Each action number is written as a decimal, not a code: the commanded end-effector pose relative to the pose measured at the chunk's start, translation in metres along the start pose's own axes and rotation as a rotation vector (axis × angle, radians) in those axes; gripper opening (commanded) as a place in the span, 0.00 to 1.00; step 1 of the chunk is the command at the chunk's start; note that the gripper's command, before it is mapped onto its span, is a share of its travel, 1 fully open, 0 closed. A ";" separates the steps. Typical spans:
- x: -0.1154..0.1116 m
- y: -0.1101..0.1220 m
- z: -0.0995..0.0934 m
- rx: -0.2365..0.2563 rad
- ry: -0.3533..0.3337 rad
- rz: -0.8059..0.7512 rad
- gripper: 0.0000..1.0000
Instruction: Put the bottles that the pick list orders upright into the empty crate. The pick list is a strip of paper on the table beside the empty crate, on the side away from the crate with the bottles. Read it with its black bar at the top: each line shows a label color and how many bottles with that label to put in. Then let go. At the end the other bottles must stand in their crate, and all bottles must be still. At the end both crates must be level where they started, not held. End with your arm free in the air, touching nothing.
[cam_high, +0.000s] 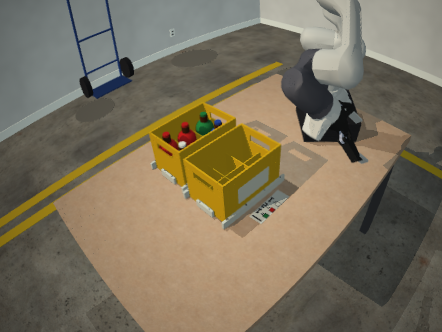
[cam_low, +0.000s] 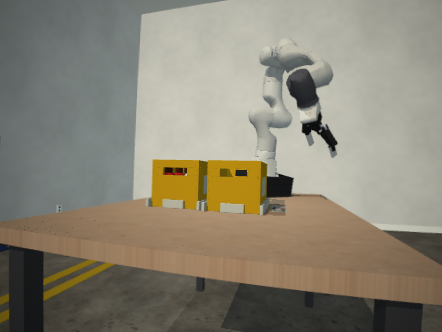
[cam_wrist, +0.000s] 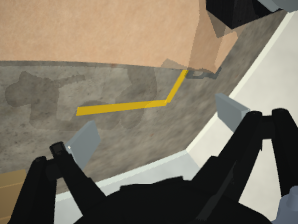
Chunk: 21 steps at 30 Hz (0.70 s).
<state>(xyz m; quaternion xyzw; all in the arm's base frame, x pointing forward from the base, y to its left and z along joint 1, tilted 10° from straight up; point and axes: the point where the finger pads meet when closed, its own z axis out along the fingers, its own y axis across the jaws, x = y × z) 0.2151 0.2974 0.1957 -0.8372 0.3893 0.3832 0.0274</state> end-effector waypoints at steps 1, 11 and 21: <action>0.000 0.000 0.000 0.000 0.000 0.000 1.00; 0.000 0.000 0.000 0.000 0.000 0.000 1.00; -0.012 0.008 -0.013 0.000 0.000 0.000 0.38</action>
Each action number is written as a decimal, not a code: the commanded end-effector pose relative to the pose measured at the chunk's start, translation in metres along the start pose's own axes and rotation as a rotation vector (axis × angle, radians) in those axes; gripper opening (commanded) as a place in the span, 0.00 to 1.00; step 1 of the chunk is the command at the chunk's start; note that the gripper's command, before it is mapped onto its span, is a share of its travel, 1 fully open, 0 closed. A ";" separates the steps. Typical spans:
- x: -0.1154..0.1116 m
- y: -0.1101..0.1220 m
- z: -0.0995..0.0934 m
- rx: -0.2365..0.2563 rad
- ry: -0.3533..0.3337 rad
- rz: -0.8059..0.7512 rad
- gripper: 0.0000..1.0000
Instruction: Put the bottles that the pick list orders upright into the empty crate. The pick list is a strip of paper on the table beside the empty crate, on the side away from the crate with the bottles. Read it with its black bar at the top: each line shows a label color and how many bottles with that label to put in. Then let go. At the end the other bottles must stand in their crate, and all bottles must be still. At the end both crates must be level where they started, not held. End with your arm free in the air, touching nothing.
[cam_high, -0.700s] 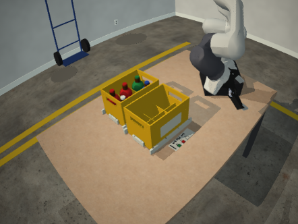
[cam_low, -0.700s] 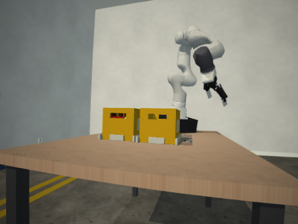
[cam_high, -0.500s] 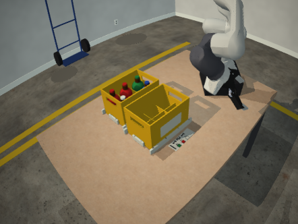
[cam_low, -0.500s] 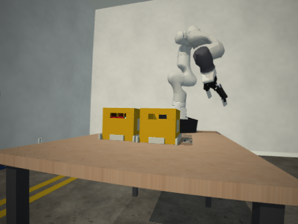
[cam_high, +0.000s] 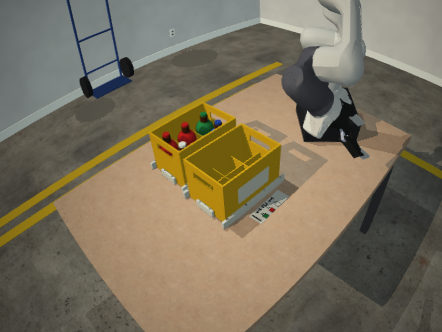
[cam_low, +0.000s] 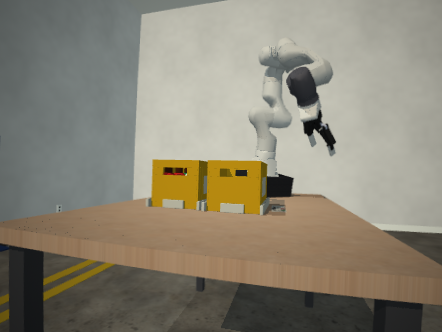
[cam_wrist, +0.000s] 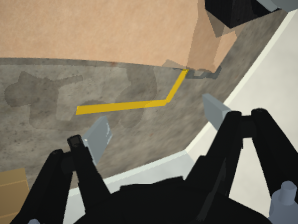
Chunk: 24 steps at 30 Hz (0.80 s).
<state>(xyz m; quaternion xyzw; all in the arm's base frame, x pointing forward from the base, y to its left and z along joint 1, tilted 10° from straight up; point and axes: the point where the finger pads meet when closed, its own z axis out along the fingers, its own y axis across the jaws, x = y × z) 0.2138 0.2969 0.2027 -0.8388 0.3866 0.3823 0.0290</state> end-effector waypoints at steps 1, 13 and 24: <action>-0.011 0.007 -0.012 -0.001 -0.001 0.007 0.38; -0.041 0.028 -0.046 -0.001 -0.001 0.007 0.38; -0.071 0.048 -0.078 -0.001 -0.001 0.007 0.38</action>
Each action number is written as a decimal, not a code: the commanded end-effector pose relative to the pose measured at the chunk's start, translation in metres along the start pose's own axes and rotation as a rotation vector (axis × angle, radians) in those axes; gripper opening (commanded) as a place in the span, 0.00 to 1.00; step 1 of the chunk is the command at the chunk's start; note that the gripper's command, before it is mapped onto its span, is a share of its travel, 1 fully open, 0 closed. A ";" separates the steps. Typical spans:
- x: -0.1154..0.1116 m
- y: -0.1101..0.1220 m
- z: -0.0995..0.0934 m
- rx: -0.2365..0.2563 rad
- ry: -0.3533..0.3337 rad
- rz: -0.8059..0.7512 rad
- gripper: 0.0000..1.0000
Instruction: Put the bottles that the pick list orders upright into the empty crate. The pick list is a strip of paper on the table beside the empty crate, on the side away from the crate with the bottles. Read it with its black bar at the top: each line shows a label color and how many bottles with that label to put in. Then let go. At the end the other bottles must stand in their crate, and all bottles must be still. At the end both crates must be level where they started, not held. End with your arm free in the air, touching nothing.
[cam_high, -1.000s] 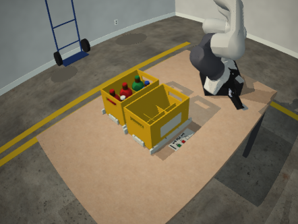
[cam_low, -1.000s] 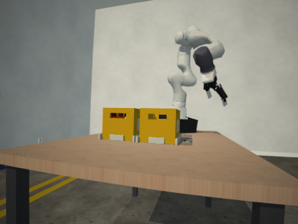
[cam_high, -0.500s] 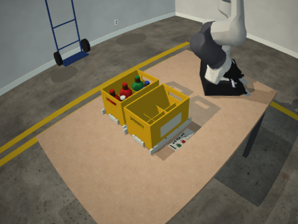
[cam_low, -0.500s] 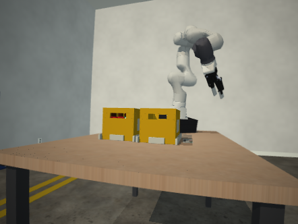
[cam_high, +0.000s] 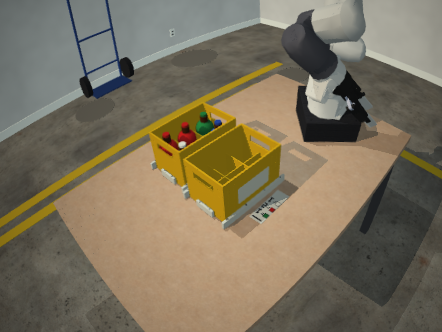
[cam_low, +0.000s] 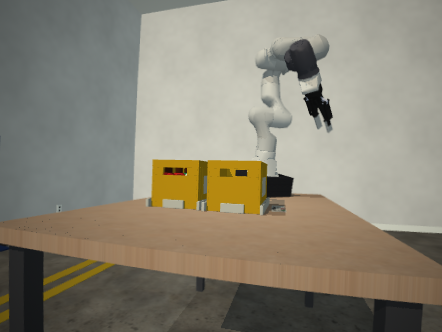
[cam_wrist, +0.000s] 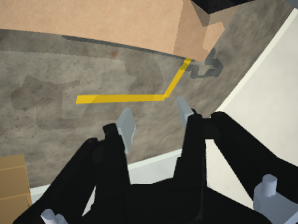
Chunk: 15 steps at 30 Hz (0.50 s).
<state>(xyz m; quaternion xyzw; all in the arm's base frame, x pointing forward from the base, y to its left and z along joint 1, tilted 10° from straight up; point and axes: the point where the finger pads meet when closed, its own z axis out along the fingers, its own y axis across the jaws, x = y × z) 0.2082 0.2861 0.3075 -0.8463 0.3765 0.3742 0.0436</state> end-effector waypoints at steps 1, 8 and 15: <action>-0.006 0.011 -0.004 -0.024 -0.009 0.041 0.38; 0.005 -0.010 -0.009 0.049 0.128 -0.019 0.38; 0.016 -0.032 -0.020 0.105 0.259 -0.047 0.38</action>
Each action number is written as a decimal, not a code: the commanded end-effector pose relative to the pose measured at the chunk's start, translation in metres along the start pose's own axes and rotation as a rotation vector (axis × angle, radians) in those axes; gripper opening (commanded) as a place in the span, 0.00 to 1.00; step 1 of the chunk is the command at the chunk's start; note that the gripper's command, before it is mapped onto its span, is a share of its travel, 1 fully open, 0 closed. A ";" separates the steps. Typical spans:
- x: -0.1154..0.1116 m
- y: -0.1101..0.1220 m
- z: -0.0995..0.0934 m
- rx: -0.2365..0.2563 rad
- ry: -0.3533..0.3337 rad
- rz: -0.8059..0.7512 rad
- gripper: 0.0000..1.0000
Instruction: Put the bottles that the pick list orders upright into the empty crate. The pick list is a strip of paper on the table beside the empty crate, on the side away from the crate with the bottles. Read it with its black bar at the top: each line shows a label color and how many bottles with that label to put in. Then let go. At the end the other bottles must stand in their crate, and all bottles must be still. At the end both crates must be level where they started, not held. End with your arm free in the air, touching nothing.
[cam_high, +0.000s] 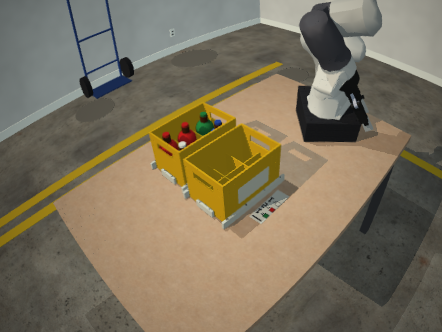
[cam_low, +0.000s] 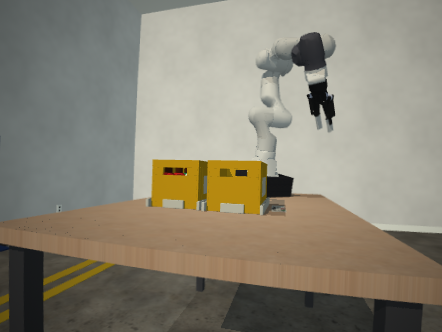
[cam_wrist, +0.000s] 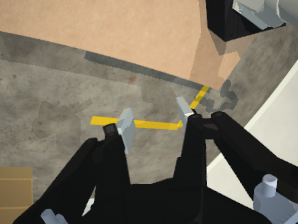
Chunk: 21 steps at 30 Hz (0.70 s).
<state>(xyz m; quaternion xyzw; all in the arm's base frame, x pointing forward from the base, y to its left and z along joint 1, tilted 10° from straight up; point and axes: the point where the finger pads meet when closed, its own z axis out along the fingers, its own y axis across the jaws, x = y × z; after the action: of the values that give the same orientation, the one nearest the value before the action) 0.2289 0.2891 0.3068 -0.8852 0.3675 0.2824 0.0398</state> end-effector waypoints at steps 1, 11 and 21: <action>0.011 -0.016 -0.006 0.050 0.074 0.005 0.38; 0.019 -0.035 -0.017 0.107 0.200 -0.026 0.38; 0.022 -0.062 -0.037 0.195 0.381 -0.083 0.38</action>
<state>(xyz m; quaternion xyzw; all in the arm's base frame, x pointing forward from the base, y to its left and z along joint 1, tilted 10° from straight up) 0.2846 0.3055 0.3132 -0.9289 0.3492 0.1093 0.0565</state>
